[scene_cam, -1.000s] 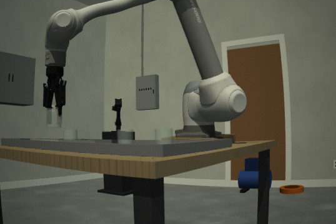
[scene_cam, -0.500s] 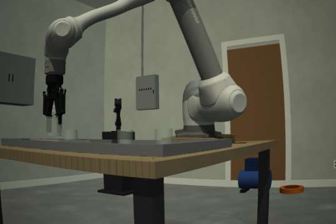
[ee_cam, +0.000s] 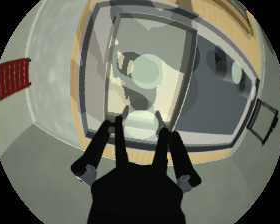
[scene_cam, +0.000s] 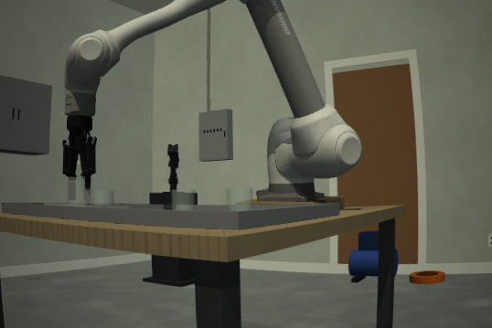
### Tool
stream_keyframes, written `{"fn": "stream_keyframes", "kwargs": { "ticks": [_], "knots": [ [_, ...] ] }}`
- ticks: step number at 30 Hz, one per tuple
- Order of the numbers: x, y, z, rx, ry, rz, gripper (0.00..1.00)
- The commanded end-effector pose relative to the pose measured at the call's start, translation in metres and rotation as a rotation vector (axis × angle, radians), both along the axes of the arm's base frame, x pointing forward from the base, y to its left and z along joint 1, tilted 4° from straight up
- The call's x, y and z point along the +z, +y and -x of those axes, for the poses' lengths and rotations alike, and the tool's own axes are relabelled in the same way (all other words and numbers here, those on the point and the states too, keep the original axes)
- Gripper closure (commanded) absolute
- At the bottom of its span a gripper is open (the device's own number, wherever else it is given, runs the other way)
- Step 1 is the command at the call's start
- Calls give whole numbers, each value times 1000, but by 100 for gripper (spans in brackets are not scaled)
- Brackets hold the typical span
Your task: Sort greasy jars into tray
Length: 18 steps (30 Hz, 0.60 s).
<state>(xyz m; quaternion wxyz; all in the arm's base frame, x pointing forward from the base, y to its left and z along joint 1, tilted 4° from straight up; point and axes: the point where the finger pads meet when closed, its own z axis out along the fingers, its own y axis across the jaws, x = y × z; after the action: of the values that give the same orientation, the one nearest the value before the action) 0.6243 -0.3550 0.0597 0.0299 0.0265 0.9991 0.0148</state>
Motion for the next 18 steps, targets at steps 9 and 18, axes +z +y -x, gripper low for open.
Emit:
{"fn": "stream_keyframes", "kwargs": {
  "ticks": [9, 18],
  "knots": [
    [-14, 0, -1, 0, 0, 0, 100],
    [-19, 1, -1, 0, 0, 0, 100]
  ]
}}
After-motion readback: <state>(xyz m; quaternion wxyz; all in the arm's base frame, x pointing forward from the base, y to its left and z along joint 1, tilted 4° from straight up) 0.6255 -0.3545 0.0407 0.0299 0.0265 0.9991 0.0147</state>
